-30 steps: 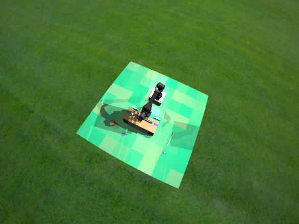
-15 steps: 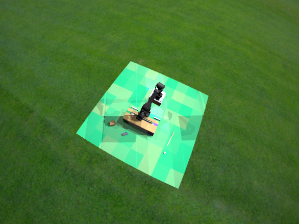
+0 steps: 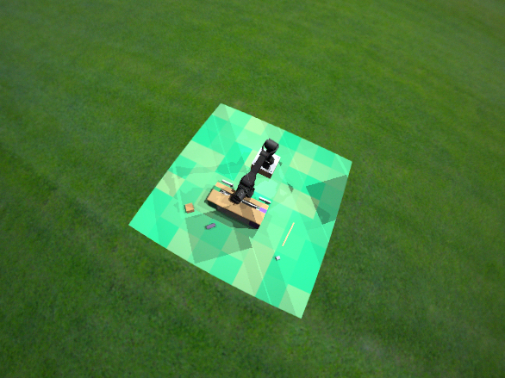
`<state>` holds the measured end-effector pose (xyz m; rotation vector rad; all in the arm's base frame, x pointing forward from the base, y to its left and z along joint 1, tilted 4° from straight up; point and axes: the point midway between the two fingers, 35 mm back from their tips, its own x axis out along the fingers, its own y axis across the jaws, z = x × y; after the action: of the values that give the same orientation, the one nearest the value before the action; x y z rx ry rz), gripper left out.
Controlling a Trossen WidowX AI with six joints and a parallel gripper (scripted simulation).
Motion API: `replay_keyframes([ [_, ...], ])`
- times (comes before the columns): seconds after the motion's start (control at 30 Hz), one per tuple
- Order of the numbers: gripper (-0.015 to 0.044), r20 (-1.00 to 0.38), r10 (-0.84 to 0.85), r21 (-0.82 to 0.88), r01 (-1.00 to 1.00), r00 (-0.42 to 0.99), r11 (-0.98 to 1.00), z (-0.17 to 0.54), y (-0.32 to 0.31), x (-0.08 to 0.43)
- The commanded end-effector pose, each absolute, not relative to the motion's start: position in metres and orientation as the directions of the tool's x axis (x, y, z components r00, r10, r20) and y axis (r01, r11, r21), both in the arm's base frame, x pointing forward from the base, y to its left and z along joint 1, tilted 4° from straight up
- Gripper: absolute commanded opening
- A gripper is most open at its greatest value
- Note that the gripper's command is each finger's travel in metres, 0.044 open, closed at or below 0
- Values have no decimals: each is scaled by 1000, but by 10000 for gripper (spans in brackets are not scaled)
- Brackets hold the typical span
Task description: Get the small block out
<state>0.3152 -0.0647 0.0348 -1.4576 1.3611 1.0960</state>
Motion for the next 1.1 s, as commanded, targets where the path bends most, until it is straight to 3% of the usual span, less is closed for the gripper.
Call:
replay_keyframes([
  [0.0, 400, -963, -268, -14, -998, 30, -61, 35, -69, 316],
  [1.07, 400, -962, -271, -14, -998, 30, -61, 33, -102, 318],
])
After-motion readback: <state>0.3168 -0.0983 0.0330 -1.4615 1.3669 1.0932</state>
